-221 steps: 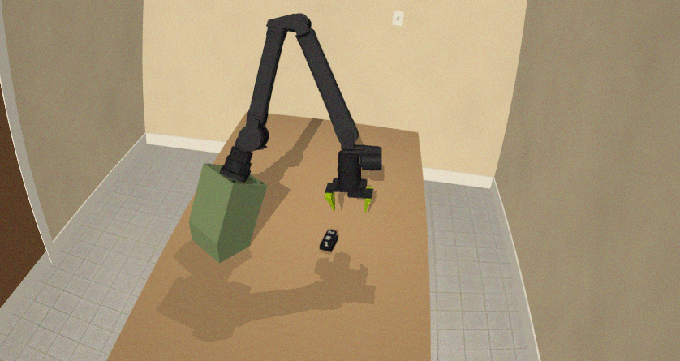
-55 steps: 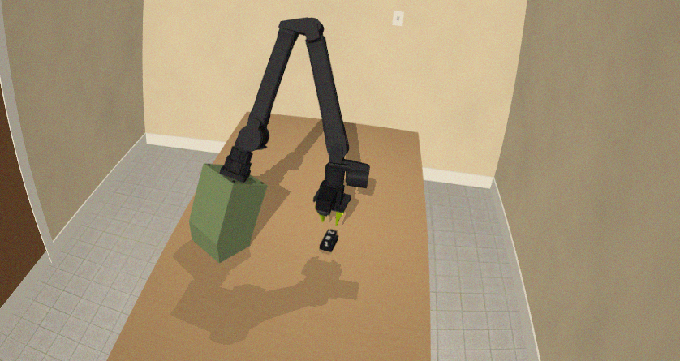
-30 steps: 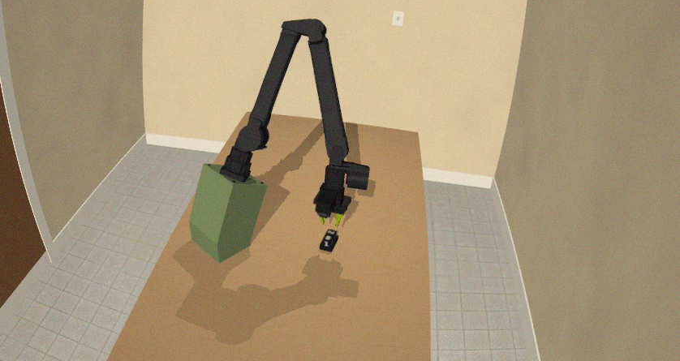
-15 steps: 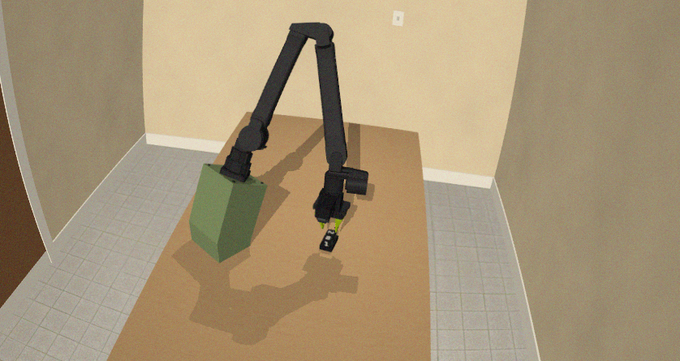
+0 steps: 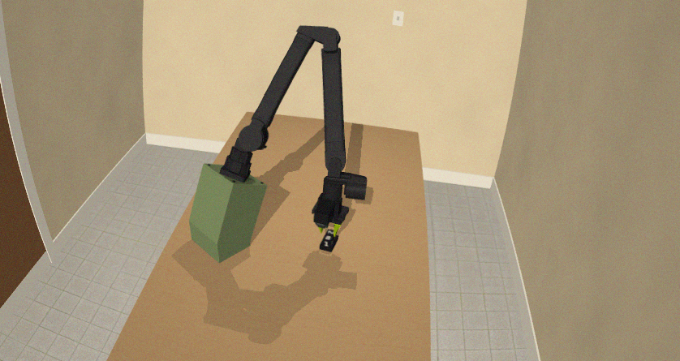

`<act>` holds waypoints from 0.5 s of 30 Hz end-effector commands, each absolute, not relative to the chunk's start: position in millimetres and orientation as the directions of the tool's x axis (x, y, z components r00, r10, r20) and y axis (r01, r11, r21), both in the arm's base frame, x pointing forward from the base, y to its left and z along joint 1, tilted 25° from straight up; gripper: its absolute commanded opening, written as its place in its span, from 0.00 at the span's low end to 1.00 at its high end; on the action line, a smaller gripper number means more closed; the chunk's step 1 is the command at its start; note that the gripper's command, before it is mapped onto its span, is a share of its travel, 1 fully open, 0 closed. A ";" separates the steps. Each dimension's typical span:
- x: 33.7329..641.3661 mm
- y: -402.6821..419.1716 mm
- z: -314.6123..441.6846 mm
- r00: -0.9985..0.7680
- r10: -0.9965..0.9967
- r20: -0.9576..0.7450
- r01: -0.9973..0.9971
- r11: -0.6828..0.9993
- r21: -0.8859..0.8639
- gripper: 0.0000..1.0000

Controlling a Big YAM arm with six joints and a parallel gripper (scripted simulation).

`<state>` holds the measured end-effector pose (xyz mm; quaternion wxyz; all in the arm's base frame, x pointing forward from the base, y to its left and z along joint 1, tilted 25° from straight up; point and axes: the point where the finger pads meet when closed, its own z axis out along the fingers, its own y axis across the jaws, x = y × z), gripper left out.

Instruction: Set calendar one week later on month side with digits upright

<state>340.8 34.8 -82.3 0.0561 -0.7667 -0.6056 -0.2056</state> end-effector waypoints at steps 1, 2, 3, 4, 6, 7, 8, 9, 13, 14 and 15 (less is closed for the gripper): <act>351.9 39.2 -84.6 0.177 0.906 0.383 0.950 -0.260 0.175 0.44; 352.0 39.6 -85.3 0.177 0.906 0.383 0.950 -0.260 0.175 0.44; 352.1 39.8 -86.0 0.177 0.906 0.383 0.950 -0.260 0.175 0.44; 352.1 40.1 -86.6 0.177 0.906 0.384 0.950 -0.260 0.175 0.44; 352.2 40.3 -87.1 0.177 0.906 0.384 0.950 -0.260 0.175 0.44; 352.2 40.3 -87.1 0.177 0.906 0.384 0.950 -0.260 0.175 0.44; 350.5 40.6 -88.0 0.179 0.907 0.382 0.951 -0.258 0.168 0.44; 351.7 40.7 -88.1 0.177 0.907 0.383 0.951 -0.258 0.172 0.44; 349.1 41.2 -89.8 0.179 0.907 0.382 0.952 -0.258 0.166 0.44; 348.5 41.3 -90.1 0.178 0.907 0.382 0.952 -0.257 0.166 0.44; 348.3 41.3 -90.2 0.179 0.907 0.382 0.952 -0.257 0.165 0.44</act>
